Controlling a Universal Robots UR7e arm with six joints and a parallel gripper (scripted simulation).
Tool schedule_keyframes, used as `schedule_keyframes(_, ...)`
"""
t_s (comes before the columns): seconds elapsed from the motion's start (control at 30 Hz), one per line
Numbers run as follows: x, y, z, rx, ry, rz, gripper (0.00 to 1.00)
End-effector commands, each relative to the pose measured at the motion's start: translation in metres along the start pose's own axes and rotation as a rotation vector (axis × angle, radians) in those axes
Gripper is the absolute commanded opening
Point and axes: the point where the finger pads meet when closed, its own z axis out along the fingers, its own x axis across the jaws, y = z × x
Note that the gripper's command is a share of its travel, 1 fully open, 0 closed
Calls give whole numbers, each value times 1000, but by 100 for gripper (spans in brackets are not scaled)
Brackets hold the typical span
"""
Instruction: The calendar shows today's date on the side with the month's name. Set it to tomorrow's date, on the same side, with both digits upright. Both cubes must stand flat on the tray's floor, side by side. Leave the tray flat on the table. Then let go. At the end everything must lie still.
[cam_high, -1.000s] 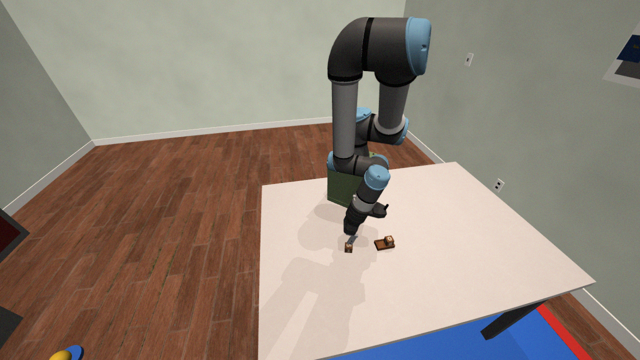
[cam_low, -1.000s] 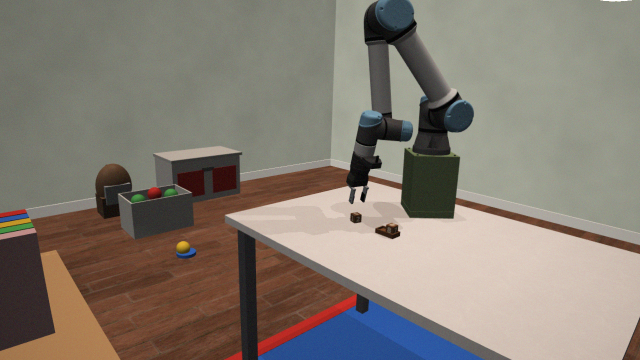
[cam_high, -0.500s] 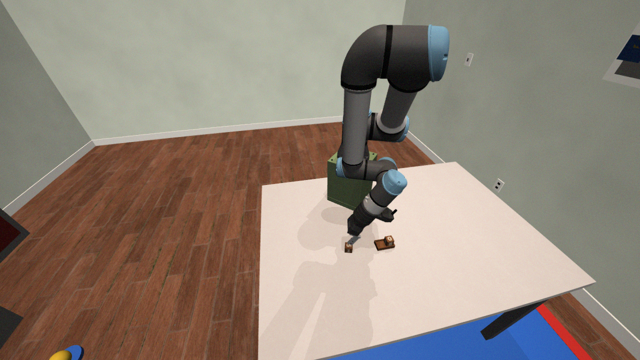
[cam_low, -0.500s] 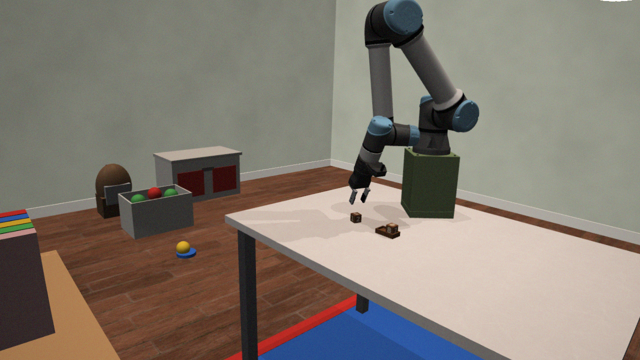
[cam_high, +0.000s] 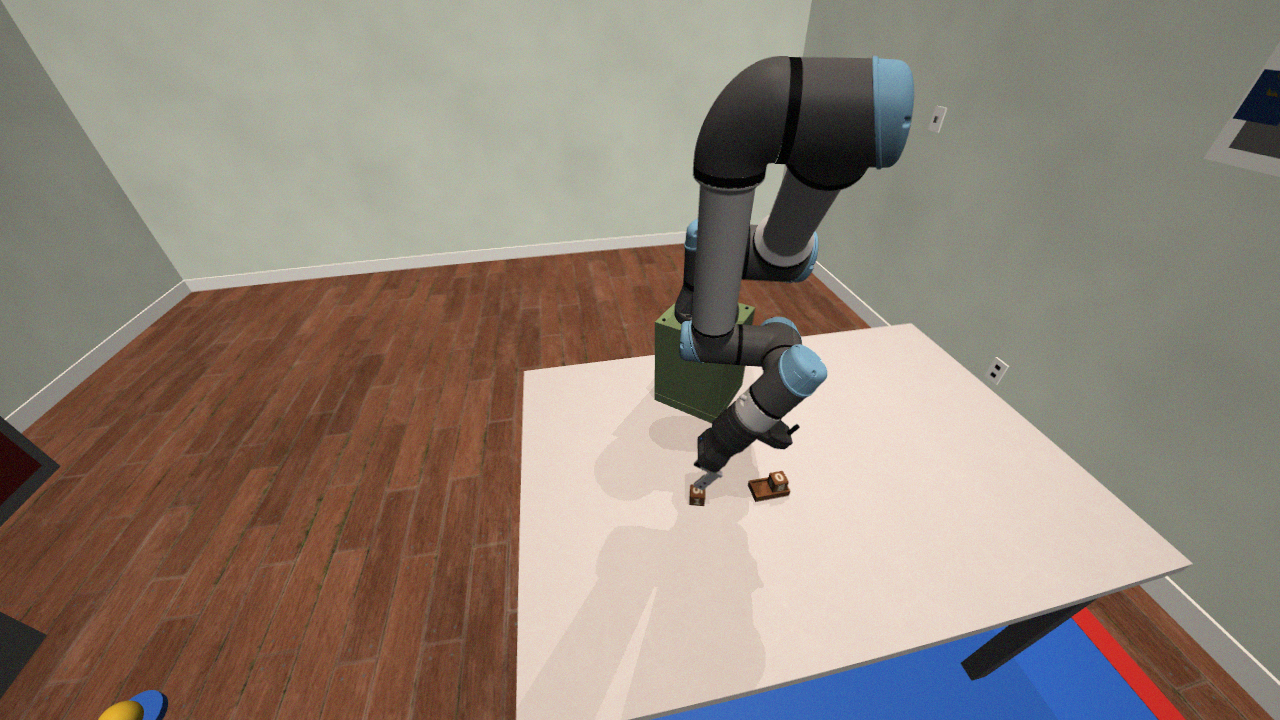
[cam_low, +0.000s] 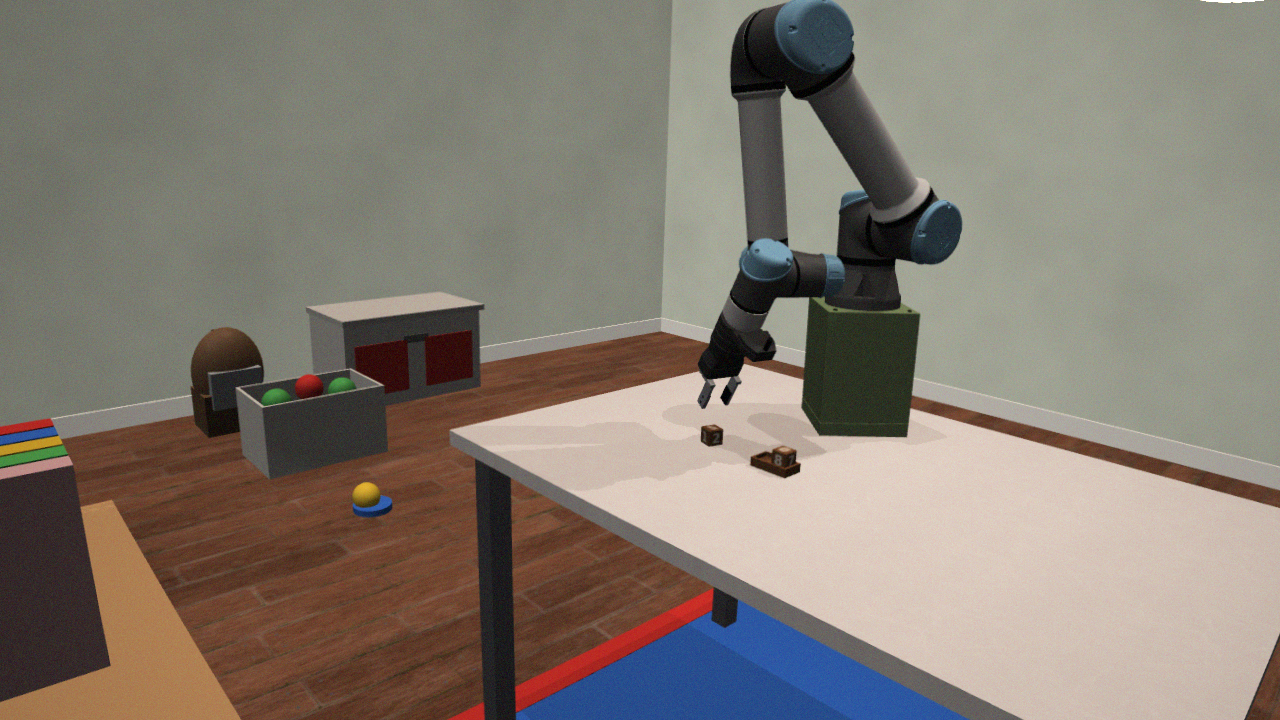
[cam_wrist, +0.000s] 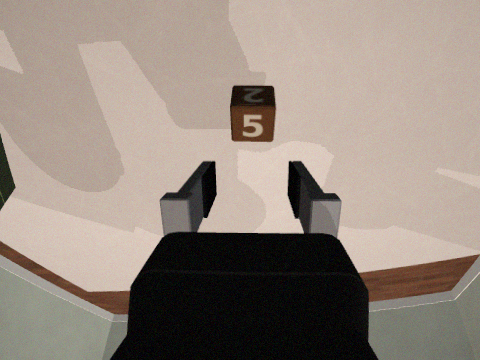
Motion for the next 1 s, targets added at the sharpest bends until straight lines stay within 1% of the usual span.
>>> schedule_keyframes(0.0, 0, -1, 2, -77, -9, 2, 90)
schedule_keyframes(0.2, 1, -3, 1, -197, -3, 2, 90)
schedule_keyframes(0.33, 2, -3, 0, -238, 5, 1, 90)
schedule_keyframes(0.97, 2, -3, -1, -242, 6, 3, 90)
